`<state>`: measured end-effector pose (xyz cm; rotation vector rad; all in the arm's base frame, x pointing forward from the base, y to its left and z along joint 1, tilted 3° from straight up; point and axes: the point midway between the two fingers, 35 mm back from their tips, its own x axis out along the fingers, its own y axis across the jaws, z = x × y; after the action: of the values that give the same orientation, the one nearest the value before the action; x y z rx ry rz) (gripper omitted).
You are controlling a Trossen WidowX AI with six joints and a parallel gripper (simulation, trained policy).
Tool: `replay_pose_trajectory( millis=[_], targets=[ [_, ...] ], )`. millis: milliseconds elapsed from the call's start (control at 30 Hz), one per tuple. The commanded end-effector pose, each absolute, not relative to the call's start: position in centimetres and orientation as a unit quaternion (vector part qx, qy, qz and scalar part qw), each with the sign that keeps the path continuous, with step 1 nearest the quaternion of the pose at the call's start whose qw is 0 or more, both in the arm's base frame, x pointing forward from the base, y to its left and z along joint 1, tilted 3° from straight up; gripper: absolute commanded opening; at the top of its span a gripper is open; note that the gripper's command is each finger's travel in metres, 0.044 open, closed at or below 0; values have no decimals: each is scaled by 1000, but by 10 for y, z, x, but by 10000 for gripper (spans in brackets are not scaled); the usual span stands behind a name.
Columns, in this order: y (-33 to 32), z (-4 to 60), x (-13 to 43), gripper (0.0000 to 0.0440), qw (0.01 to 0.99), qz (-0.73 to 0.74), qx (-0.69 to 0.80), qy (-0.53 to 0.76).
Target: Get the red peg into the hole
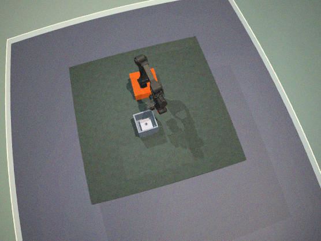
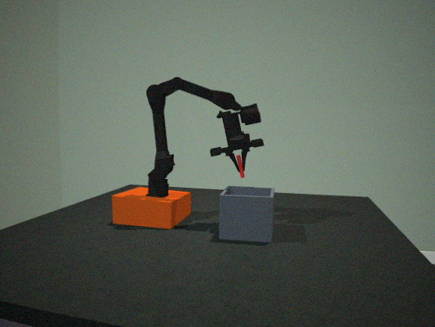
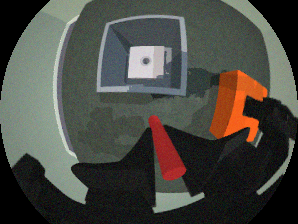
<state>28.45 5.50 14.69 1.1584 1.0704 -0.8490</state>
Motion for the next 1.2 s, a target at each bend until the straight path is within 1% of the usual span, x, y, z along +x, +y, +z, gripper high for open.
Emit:
replay_pose_trajectory(
  millis=[0, 733, 1167],
  targets=[
    [44, 145, 287, 0, 624, -381, 498, 466],
    [-6, 131, 302, 0, 607, -415, 478, 480],
    [-29, 108, 313, 0, 599, -424, 468, 493]
  ],
)
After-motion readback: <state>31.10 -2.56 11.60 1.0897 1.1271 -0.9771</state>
